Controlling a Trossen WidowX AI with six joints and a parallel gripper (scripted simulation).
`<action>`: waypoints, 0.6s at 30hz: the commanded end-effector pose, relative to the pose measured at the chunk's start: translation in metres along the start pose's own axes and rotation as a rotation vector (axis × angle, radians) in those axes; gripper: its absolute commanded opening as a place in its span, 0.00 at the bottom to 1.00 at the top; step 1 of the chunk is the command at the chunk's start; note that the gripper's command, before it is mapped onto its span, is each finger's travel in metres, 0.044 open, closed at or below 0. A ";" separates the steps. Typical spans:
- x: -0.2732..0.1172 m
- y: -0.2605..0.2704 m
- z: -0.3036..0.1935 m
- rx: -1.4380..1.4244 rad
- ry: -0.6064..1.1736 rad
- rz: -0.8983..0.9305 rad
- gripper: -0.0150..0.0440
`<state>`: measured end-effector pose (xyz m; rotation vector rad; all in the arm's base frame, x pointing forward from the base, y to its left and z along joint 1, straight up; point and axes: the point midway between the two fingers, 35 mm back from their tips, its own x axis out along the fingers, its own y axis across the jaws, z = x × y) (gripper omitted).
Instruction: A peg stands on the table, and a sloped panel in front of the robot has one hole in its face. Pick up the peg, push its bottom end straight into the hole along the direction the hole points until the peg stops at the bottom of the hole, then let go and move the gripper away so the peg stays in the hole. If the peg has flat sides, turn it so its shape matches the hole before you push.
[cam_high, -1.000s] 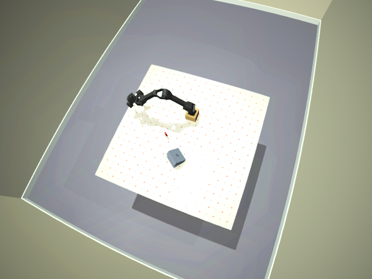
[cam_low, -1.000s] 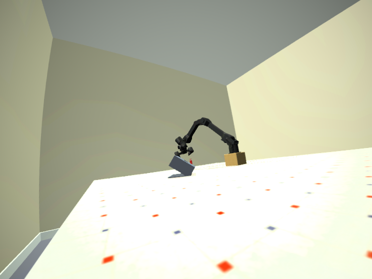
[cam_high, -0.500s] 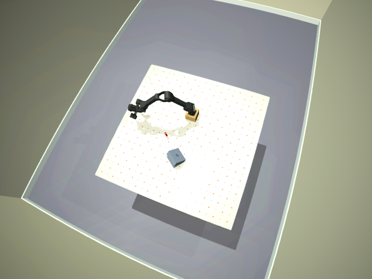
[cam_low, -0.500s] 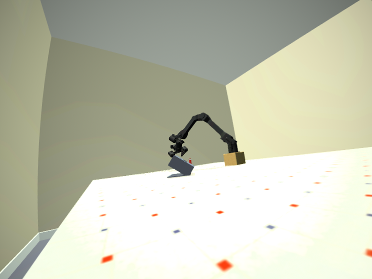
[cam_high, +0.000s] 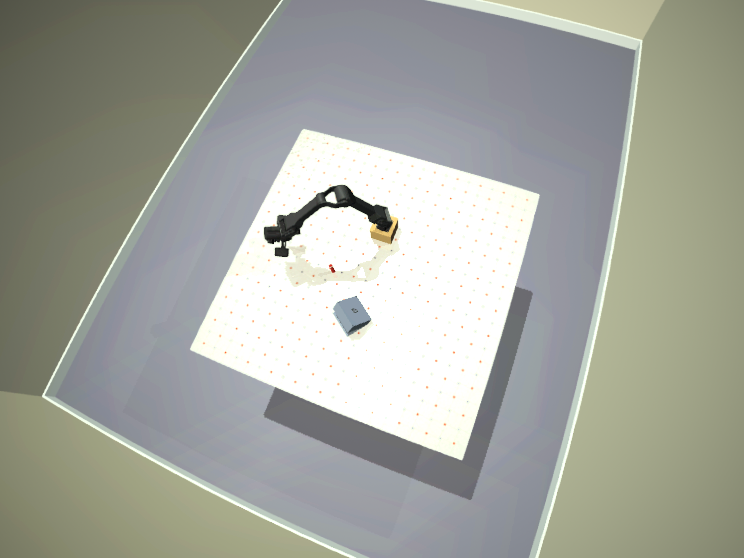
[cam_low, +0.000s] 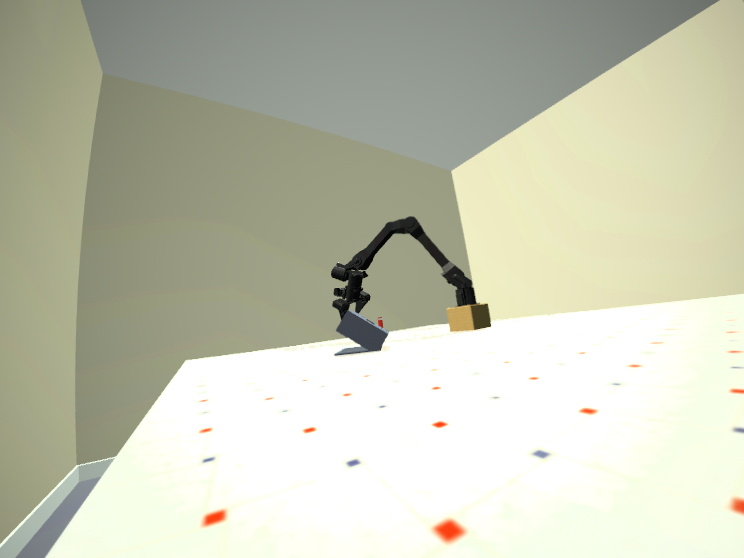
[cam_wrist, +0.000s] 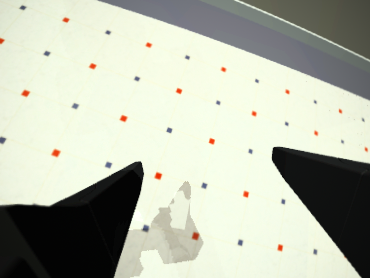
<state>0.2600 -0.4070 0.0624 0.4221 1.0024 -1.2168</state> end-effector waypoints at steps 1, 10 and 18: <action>-0.016 0.026 -0.025 -0.093 0.063 0.068 1.00; -0.054 0.067 -0.067 -0.252 0.160 0.186 1.00; -0.091 0.092 -0.112 -0.397 0.256 0.285 1.00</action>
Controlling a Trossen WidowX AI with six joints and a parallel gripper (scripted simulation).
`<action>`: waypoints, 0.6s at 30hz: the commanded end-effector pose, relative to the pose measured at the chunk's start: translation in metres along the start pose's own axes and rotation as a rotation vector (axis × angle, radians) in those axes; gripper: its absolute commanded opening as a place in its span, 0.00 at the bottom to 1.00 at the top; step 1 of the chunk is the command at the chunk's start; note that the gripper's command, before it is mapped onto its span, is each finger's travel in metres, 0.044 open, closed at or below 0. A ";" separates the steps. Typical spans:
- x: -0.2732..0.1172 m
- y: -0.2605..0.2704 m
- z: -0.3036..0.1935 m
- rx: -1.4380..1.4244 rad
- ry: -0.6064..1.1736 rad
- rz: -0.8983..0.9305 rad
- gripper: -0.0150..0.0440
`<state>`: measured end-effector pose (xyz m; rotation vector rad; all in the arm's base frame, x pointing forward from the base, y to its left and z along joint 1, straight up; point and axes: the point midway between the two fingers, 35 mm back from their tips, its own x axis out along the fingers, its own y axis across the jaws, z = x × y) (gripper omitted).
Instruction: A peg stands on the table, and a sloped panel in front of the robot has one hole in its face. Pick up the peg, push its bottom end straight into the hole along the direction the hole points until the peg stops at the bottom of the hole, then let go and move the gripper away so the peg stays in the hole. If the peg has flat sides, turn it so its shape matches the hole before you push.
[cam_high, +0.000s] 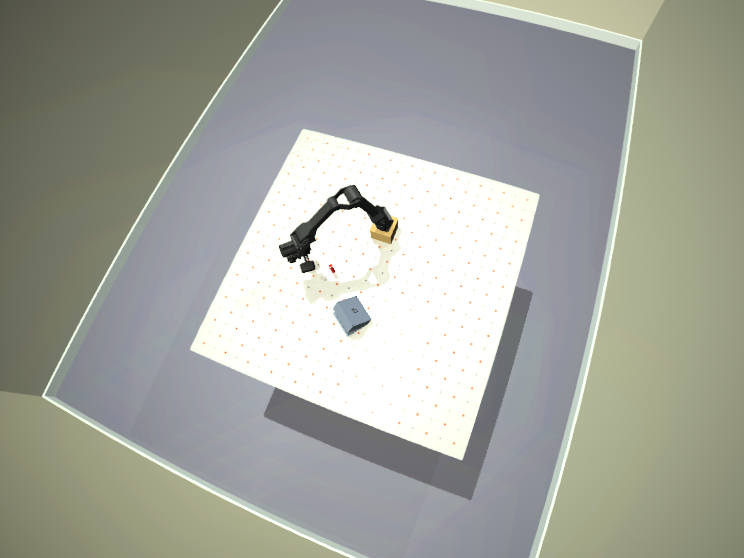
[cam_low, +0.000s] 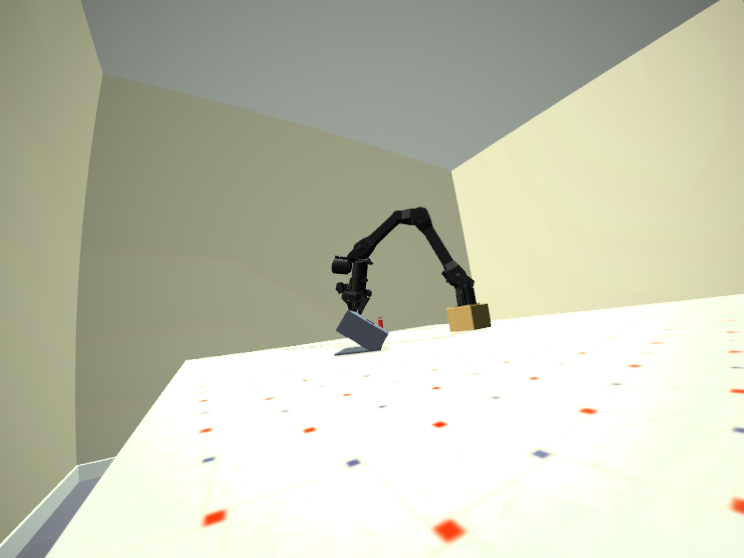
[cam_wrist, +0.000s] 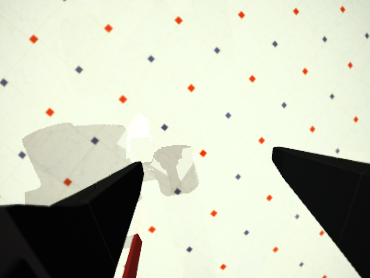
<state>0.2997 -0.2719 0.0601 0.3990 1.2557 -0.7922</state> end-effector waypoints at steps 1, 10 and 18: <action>-0.010 0.025 -0.029 -0.090 0.072 0.060 1.00; -0.035 0.063 -0.079 -0.249 0.188 0.162 1.00; -0.044 0.073 -0.098 -0.304 0.235 0.199 1.00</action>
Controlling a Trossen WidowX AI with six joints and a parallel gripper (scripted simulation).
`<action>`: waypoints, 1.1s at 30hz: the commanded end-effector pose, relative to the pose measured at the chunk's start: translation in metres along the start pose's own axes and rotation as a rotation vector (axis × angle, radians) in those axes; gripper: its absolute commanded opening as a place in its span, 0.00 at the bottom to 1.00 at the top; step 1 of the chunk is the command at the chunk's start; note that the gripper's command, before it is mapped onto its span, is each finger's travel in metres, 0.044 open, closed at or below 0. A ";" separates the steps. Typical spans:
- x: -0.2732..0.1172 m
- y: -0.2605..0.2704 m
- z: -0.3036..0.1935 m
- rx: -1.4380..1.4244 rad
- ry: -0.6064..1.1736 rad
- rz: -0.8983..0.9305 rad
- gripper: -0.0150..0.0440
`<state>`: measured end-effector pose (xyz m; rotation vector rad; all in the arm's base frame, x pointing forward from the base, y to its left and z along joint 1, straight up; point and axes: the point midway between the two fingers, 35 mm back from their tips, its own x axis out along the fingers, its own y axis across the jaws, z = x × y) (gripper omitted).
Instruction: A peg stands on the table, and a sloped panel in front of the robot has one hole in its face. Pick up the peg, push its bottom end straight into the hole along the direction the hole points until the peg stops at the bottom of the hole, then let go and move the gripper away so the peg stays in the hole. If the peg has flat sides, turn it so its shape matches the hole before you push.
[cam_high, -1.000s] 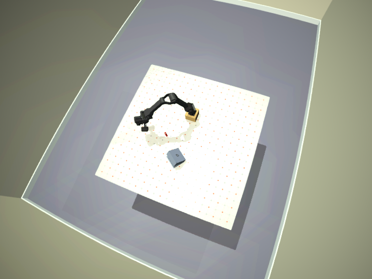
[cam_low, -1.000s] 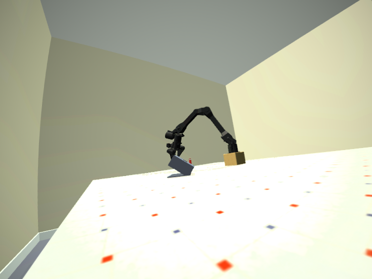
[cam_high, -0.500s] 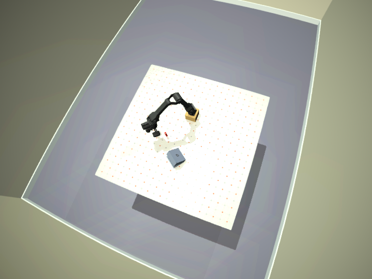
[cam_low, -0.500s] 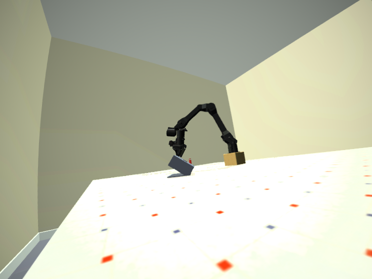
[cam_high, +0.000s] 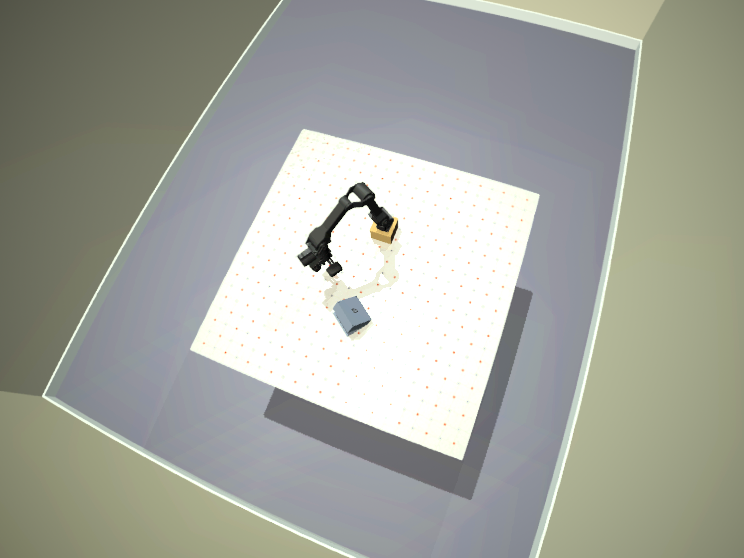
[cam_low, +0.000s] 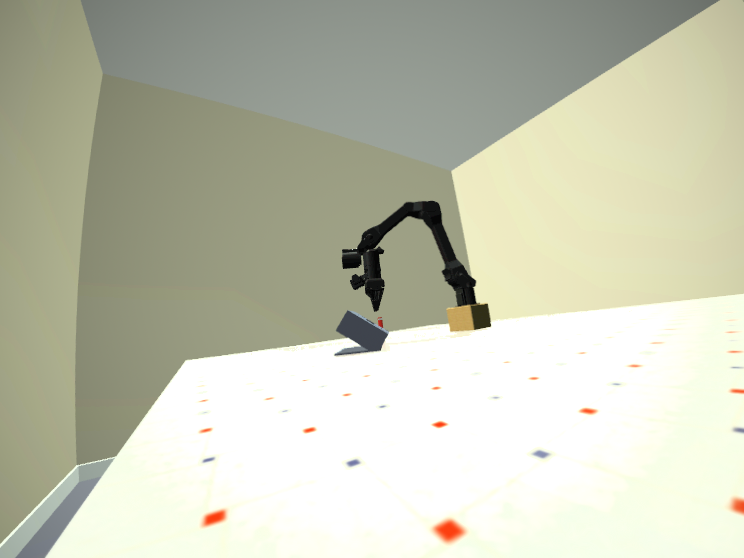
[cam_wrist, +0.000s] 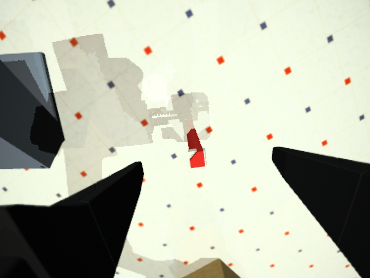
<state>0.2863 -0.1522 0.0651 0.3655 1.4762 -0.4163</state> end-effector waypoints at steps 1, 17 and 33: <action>0.002 0.005 -0.010 -0.020 0.029 0.016 1.00; 0.019 0.005 -0.009 -0.020 0.029 0.016 1.00; 0.045 0.005 -0.009 -0.020 0.029 0.016 1.00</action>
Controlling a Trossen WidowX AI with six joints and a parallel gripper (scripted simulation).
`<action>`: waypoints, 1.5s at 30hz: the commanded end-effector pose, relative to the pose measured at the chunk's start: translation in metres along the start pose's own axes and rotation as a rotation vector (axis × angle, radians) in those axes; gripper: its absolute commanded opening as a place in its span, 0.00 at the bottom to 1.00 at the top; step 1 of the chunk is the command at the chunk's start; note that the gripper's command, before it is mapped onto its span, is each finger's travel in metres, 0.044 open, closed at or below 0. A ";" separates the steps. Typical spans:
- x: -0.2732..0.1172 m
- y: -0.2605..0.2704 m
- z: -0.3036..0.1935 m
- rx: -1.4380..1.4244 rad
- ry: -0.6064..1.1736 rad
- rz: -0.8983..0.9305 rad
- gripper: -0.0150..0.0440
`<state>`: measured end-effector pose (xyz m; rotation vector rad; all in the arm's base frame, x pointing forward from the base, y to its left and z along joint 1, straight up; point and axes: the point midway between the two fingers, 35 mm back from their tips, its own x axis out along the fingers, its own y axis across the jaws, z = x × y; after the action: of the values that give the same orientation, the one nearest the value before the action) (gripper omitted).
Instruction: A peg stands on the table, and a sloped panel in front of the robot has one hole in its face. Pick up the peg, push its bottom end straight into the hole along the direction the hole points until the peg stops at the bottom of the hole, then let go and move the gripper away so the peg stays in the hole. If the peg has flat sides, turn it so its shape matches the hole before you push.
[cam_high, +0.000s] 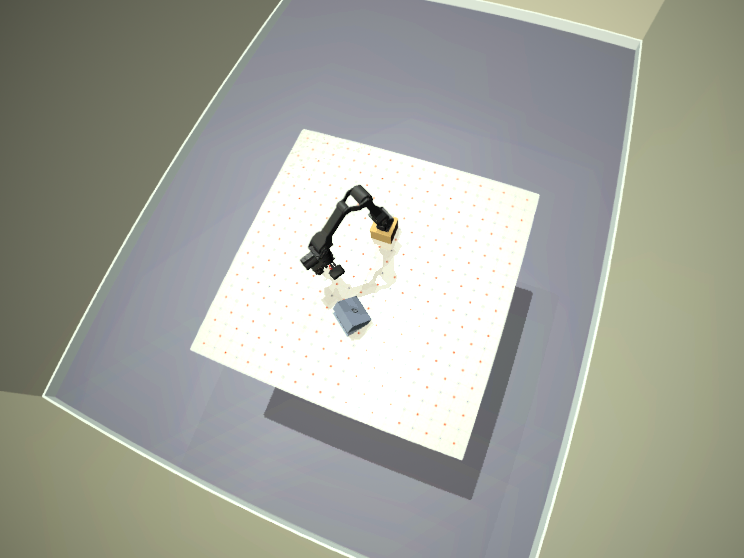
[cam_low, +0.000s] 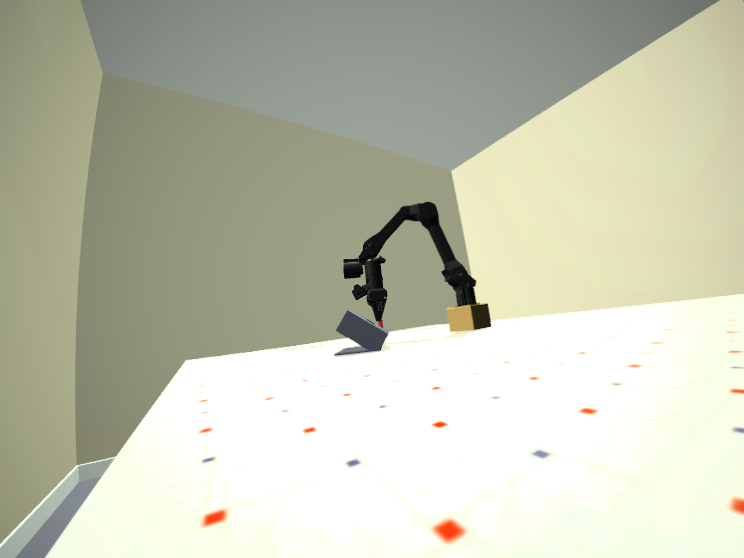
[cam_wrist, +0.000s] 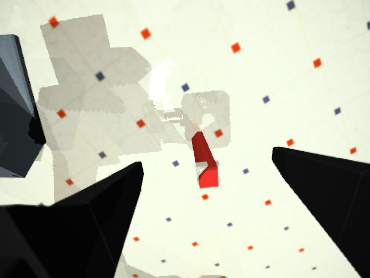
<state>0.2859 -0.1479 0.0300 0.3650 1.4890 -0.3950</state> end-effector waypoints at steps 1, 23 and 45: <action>0.012 0.001 -0.005 -0.005 0.016 0.006 1.00; 0.030 0.001 -0.007 -0.005 0.016 0.006 1.00; 0.028 0.000 -0.004 0.000 0.008 0.000 0.25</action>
<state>0.2837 -0.1469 0.0022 0.3672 1.4978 -0.3937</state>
